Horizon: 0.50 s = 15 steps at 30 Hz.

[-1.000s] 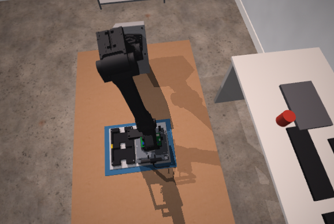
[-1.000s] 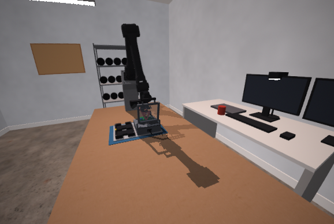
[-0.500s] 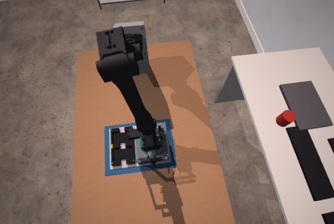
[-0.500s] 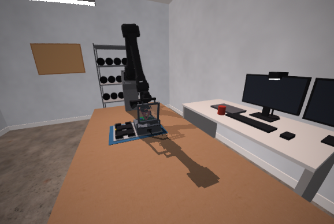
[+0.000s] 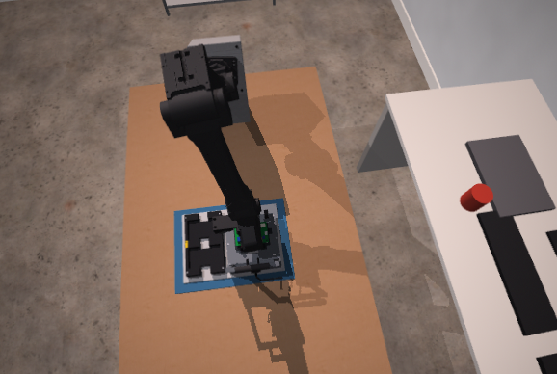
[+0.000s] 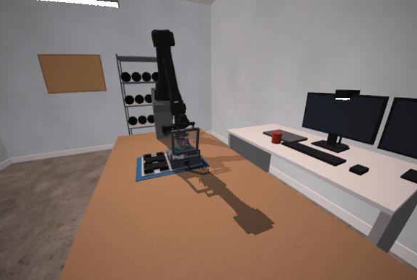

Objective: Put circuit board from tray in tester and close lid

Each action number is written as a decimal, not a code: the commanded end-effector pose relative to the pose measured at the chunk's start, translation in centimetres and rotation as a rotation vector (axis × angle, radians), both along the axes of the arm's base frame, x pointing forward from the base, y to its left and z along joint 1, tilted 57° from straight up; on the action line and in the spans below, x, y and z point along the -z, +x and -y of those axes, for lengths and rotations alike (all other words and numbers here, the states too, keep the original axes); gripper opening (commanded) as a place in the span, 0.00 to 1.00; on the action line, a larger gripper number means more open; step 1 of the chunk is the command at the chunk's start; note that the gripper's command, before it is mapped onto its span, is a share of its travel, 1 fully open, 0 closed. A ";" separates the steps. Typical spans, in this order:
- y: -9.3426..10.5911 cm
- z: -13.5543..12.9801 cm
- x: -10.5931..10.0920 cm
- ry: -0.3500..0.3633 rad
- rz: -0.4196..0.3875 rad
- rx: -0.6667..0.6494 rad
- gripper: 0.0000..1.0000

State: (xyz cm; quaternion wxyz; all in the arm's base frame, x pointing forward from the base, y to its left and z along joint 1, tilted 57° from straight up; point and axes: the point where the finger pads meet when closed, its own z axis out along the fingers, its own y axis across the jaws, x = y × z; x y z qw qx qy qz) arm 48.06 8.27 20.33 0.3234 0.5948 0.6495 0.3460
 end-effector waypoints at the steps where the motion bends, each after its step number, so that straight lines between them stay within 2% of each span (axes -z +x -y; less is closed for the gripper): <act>1: 0.3 -0.9 -0.2 0.009 0.004 -0.011 0.72; 15: 0.4 -0.9 -0.4 0.009 0.005 -0.011 0.72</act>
